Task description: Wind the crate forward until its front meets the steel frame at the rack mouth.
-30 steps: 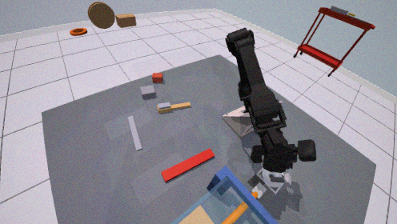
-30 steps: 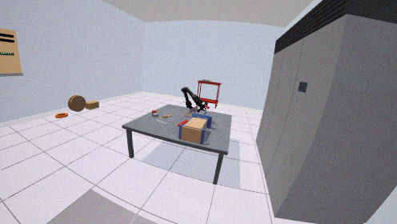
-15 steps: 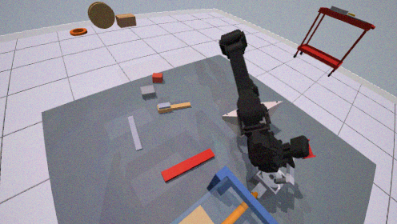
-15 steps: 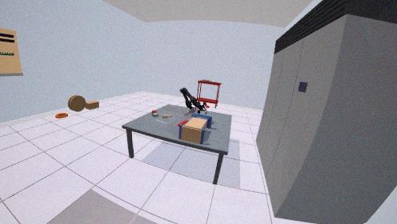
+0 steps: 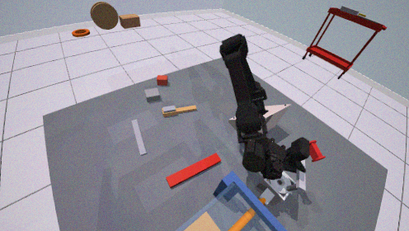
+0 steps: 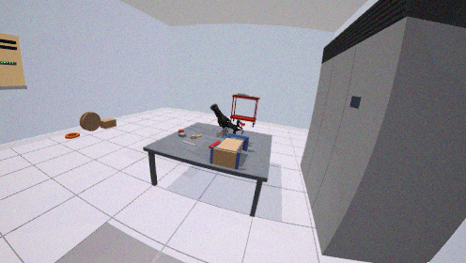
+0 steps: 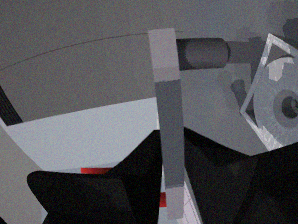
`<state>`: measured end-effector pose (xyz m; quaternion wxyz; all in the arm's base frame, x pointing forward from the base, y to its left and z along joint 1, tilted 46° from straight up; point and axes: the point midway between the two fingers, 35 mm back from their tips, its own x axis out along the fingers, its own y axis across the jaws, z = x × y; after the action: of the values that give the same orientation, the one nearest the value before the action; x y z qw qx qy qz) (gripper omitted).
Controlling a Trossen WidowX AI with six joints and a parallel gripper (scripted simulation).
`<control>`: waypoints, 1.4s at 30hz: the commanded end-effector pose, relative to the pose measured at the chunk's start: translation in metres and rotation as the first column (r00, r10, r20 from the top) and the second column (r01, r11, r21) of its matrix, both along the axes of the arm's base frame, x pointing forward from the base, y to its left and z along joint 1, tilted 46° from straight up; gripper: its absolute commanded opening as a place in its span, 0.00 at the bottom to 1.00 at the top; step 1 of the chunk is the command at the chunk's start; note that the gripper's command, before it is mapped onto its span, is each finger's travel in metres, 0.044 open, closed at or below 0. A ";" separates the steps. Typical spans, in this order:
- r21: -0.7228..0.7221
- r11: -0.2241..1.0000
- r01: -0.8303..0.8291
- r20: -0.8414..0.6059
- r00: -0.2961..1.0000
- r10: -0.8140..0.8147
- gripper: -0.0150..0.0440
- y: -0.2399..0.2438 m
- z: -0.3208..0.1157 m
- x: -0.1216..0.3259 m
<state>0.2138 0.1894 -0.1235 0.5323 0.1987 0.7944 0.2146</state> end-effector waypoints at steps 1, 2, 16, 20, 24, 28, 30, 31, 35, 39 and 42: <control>0.080 0.997 0.021 -0.005 1.000 -0.021 0.25 0.002 0.002 0.000; 0.100 0.995 0.029 -0.008 1.000 -0.028 0.25 0.002 0.002 0.000; 0.171 0.984 0.056 -0.019 0.998 -0.054 0.25 0.001 0.001 0.000; 0.152 0.987 0.057 -0.022 0.998 -0.055 0.25 -0.002 0.001 -0.002; 0.151 0.987 0.058 -0.023 0.998 -0.055 0.25 -0.012 0.008 -0.015; 0.150 0.987 0.058 -0.024 0.998 -0.055 0.25 -0.023 0.015 -0.029; 0.150 0.987 0.058 -0.025 0.998 -0.055 0.25 -0.026 0.018 -0.034; 0.150 0.987 0.058 -0.025 0.998 -0.055 0.25 -0.026 0.018 -0.035; 0.158 0.985 0.064 -0.028 0.998 -0.061 0.25 -0.026 0.017 -0.035; 0.201 0.975 0.094 -0.040 0.995 -0.088 0.25 -0.027 0.010 -0.038; 0.203 0.974 0.096 -0.040 0.995 -0.090 0.25 -0.027 0.010 -0.038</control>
<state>0.1766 0.1607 -0.1140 0.5083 0.2826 0.7718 0.2570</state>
